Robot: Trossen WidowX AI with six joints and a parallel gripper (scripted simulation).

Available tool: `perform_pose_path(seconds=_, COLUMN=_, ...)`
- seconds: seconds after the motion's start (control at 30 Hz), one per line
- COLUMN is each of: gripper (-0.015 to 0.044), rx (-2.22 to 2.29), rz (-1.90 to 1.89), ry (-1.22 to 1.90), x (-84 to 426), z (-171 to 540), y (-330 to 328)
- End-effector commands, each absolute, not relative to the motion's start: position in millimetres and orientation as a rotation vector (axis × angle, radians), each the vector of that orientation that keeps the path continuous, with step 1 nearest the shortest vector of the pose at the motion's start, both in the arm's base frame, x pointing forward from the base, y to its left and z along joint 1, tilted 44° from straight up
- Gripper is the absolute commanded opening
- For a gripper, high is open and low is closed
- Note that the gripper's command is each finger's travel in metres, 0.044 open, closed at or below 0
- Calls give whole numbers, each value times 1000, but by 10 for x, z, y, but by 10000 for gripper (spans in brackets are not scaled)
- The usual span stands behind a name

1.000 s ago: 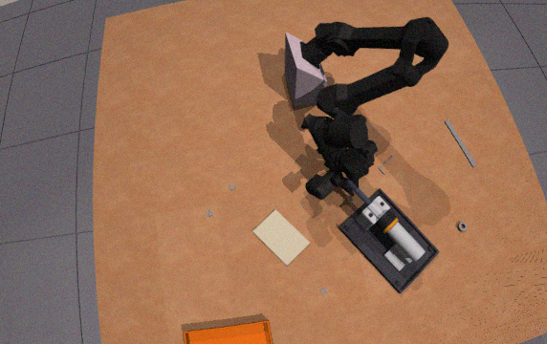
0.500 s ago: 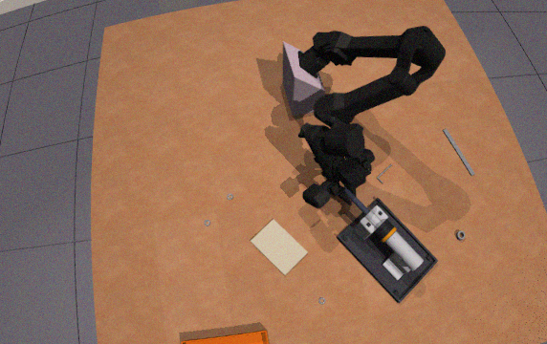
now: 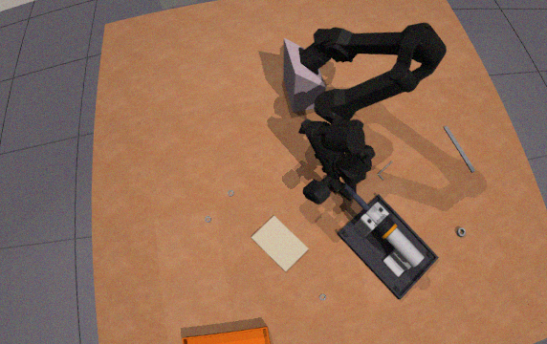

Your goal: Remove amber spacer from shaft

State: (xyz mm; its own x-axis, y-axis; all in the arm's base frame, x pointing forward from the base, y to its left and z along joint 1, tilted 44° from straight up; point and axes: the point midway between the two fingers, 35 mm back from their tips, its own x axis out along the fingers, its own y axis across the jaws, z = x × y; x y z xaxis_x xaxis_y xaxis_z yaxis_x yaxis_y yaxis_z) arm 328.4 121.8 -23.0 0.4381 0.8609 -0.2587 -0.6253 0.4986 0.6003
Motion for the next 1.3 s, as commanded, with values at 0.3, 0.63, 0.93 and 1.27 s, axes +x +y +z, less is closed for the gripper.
perform_pose_path(seconds=0.3, gripper=0, rx=455, rz=967, ry=588, x=3255, z=-237, y=1212)
perform_pose_path(seconds=0.63, gripper=0, rx=455, rz=967, ry=588, x=3246, z=-242, y=1206)
perform_pose_path(seconds=0.93, gripper=0, rx=455, rz=967, ry=588, x=3239, z=-245, y=1200)
perform_pose_path(seconds=1.27, gripper=0, rx=455, rz=967, ry=588, x=3230, z=-249, y=1194)
